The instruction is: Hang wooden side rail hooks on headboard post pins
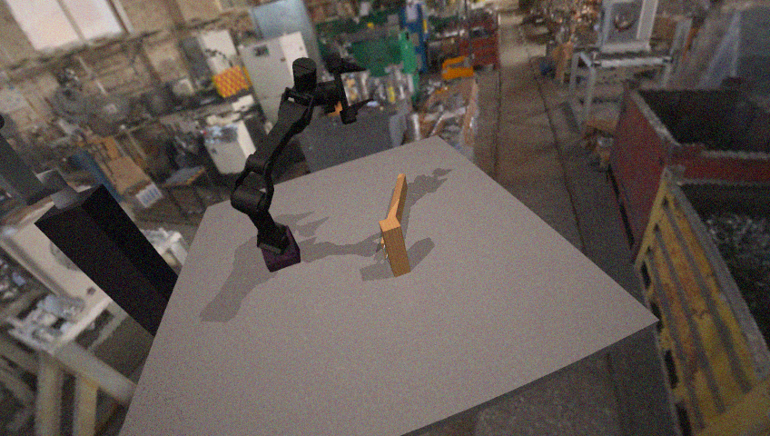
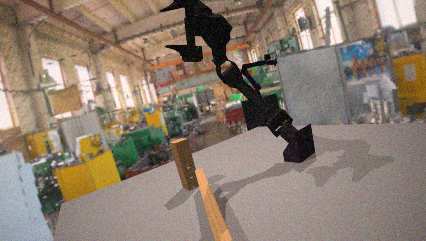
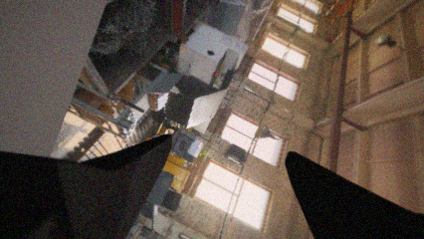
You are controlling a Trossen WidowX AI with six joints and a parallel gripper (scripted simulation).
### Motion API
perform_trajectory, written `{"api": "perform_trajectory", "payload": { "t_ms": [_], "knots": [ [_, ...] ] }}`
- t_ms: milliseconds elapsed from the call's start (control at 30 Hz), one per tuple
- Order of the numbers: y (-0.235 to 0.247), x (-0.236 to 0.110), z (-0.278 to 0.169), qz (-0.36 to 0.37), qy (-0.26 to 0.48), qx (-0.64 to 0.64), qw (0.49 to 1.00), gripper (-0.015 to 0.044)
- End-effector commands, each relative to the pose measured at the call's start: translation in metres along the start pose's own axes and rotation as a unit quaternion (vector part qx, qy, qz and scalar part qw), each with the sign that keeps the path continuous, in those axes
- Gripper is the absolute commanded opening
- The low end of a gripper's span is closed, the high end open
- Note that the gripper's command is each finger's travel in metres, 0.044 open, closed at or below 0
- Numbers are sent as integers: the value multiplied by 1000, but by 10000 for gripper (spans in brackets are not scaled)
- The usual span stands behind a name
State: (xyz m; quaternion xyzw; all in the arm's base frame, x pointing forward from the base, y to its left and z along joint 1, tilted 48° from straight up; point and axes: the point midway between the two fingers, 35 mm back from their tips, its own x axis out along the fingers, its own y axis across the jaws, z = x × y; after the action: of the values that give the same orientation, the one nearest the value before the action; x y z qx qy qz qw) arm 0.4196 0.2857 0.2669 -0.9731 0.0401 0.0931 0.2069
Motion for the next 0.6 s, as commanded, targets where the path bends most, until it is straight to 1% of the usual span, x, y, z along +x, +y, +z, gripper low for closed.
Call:
{"api": "perform_trajectory", "payload": {
  "t_ms": [0,33,300,567],
  "knots": [
    [2,0,0,2,0,-1,1000,426],
    [7,1,-1,9,-1,-5,1000,440],
    [87,3,-12,112,-13,-59,992,440],
    [169,-10,-22,216,-30,-113,969,440]
  ]
}}
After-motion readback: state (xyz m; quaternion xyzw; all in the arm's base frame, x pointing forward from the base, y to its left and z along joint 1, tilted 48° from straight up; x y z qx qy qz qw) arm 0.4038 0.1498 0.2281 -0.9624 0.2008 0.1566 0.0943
